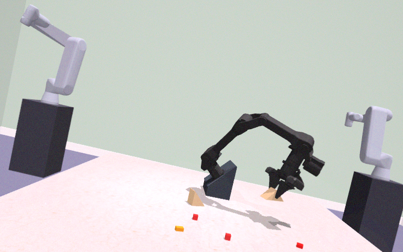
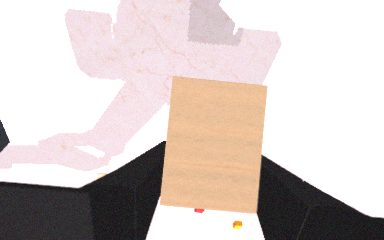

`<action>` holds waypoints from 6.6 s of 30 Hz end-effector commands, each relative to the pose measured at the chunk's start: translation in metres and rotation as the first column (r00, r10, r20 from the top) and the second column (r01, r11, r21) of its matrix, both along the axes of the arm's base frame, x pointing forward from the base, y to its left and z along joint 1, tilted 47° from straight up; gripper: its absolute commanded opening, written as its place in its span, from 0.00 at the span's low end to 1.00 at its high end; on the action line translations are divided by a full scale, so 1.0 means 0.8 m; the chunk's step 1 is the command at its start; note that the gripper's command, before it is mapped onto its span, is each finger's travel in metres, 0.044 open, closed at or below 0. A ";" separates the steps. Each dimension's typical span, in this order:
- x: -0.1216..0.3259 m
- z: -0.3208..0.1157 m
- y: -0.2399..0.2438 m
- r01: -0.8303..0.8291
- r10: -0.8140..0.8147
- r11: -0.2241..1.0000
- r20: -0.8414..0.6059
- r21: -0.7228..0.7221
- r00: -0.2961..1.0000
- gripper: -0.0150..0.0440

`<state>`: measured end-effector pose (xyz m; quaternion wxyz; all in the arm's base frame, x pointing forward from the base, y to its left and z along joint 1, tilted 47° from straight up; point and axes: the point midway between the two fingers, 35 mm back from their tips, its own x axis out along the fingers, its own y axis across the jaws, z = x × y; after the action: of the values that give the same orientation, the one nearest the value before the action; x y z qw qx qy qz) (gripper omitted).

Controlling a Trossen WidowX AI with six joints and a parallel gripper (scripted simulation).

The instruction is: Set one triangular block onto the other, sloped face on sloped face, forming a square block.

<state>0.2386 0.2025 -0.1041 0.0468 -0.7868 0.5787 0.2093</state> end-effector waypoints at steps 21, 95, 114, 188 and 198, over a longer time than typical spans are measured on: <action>0.000 0.001 0.000 0.181 -0.279 0.957 0.537 0.228 0.796 0.25; 0.000 0.008 -0.002 -0.414 -0.525 0.565 -0.077 0.714 -0.848 0.25; -0.017 0.106 -0.030 -0.410 -0.550 0.548 -0.055 0.729 -0.833 0.25; -0.057 0.199 -0.270 -0.410 -0.525 0.574 -0.065 0.709 -0.848 0.25; -0.054 0.195 -0.283 -0.411 -0.520 0.583 -0.066 0.701 -0.852 0.25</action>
<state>0.1961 -0.0215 0.0523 0.8020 -0.0110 0.2420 -0.5460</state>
